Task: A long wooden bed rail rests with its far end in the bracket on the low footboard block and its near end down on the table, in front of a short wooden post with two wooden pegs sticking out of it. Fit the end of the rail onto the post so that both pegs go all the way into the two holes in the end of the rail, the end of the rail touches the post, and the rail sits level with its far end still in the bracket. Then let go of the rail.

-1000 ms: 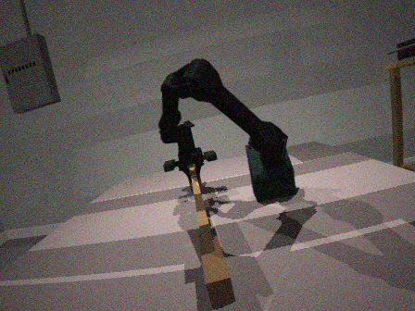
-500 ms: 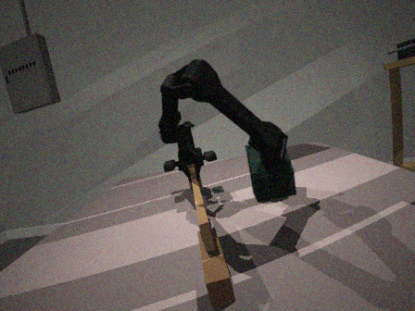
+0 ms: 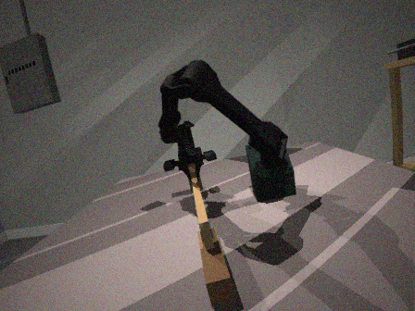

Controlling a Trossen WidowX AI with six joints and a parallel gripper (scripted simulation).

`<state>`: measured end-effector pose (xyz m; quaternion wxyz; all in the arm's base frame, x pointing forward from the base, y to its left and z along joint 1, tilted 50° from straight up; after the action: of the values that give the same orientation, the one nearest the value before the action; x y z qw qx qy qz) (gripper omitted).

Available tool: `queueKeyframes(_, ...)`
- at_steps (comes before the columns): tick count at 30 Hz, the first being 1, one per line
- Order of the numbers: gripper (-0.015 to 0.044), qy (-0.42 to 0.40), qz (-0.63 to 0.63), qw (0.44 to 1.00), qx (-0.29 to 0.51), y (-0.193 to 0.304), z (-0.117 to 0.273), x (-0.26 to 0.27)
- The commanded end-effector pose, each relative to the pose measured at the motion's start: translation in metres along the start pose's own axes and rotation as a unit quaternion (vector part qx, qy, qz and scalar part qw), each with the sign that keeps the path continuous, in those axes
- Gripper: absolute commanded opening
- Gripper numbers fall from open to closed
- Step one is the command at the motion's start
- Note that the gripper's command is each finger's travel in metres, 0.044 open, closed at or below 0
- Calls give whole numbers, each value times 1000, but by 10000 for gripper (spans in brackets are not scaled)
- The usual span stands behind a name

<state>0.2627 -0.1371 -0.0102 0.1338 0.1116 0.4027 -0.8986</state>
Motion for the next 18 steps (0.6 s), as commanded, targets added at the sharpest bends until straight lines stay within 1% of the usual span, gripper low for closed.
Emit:
queueKeyframes(1,0,3,2,1000,4,3,3,-1)
queueKeyframes(18,0,3,2,1000,4,8,2,1)
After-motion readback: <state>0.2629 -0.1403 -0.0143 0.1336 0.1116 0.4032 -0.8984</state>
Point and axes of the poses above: the point midway between the two fingers, 35 mm back from their tips, its own z axis back along the fingers, its own x axis across the jaws, y = z × x, the point moved 9 cm from there along z, back along the fingers, and after that the axes turned 14 degrees about z, right-handed, at the moved point
